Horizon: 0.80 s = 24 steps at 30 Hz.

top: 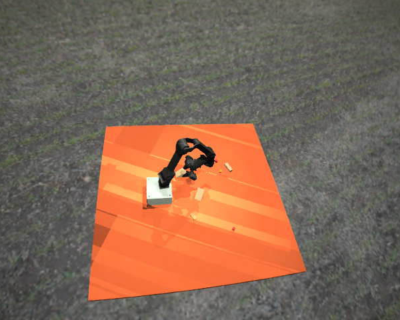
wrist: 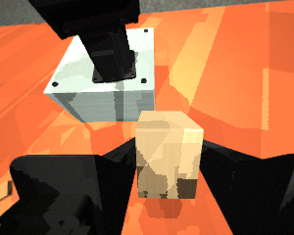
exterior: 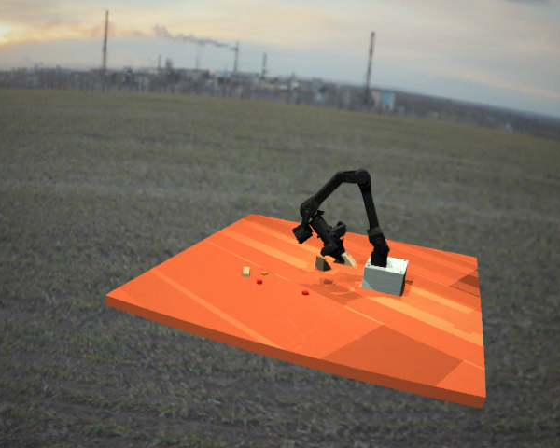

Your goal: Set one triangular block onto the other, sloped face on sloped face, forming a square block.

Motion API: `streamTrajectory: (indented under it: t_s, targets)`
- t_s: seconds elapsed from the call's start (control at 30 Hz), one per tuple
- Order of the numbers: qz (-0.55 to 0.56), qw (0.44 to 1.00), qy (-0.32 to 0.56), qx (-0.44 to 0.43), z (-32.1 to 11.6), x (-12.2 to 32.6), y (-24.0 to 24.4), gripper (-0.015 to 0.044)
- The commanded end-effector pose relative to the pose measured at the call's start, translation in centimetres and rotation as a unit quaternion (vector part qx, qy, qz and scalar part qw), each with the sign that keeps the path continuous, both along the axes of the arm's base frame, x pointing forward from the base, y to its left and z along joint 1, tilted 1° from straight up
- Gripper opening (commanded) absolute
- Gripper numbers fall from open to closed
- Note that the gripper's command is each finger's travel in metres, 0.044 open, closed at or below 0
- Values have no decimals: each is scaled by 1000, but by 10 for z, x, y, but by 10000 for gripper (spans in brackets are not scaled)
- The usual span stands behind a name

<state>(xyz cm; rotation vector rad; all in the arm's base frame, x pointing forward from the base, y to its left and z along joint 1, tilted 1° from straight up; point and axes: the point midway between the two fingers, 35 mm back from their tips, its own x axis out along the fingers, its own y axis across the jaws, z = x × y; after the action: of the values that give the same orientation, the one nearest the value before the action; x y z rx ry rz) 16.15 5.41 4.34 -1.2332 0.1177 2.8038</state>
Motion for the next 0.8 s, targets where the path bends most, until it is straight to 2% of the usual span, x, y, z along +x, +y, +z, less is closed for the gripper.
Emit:
streamTrajectory:
  t_s: [0.0, 0.37, 0.77]
  targets:
    - [-37, 999, -7, -38, 1, -1, 0, 0]
    - [-171, 972, -29, -159, 3, -4, 0, 0]
    - [-320, 905, -51, -275, 5, -6, 0, 0]
